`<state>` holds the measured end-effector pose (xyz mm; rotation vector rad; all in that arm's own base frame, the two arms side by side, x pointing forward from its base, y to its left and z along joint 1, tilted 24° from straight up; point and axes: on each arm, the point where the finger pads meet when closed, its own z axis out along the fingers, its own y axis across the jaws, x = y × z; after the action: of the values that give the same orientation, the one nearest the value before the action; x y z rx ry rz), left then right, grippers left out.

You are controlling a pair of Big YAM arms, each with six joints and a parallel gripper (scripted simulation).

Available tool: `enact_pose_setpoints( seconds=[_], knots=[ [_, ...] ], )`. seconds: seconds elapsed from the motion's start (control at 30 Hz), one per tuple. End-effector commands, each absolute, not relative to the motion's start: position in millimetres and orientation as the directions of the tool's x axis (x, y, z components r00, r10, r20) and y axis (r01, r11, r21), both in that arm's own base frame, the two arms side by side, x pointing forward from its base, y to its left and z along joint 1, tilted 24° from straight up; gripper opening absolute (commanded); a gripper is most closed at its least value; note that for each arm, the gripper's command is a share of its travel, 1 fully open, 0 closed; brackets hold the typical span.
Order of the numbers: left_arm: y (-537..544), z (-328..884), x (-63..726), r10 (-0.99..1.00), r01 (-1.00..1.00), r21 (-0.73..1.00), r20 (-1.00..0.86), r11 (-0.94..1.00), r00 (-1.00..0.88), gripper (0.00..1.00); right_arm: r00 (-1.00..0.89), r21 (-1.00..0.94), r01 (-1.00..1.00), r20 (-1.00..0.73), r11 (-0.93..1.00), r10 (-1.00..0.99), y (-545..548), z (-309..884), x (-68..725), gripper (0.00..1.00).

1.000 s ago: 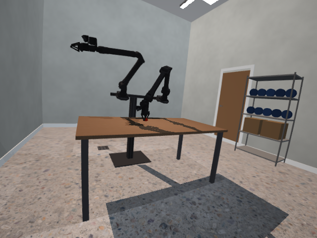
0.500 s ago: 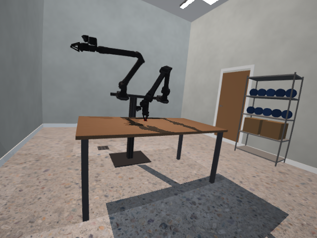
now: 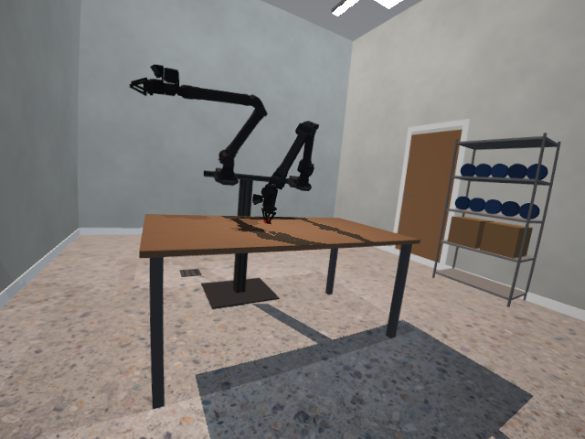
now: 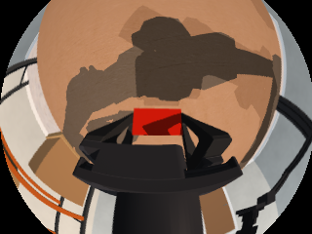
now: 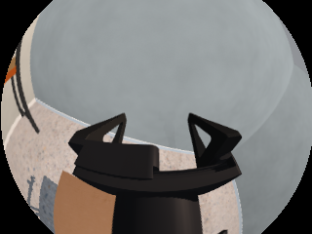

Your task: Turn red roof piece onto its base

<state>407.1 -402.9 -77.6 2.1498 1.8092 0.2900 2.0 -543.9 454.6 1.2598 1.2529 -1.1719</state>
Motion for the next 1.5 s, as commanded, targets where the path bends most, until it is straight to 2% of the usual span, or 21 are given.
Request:
enact_pose_setpoints(
  seconds=[0.0,0.2,0.47,0.63,0.9,1.27,1.47],
  knots=[
    [-399,-55,425,0.965,0.897,0.421,-0.146,-0.137,0.216,0.66,0.000,0.000,1.000,-1.000,-0.003,-0.002,-544,502,-2,1.00],
    [-420,-45,421,0.940,0.882,0.443,-0.205,-0.159,0.272,0.66,0.000,0.000,1.000,-1.000,-0.003,-0.002,-544,502,-2,1.00],
    [-400,-58,425,0.949,0.896,0.421,-0.199,-0.141,0.243,0.66,0.000,0.000,1.000,-1.000,-0.003,-0.002,-544,502,-2,1.00],
    [-398,-55,425,0.892,0.895,0.424,-0.341,-0.137,0.298,0.66,0.000,0.000,1.000,-1.000,-0.003,-0.002,-544,502,-2,1.00],
    [-415,-47,419,0.834,0.882,0.443,-0.417,-0.161,0.362,0.66,0.000,0.000,1.000,-1.000,-0.003,-0.002,-544,502,-2,1.00],
    [-392,-77,418,0.831,0.906,0.395,-0.447,-0.149,0.331,0.66,0.000,0.000,1.000,-1.000,-0.003,-0.002,-544,502,-2,1.00],
    [-390,-76,417,0.709,0.905,0.399,-0.594,-0.149,0.379,0.66,0.000,0.000,1.000,-1.000,-0.003,-0.002,-544,502,-2,1.00]
  ],
)
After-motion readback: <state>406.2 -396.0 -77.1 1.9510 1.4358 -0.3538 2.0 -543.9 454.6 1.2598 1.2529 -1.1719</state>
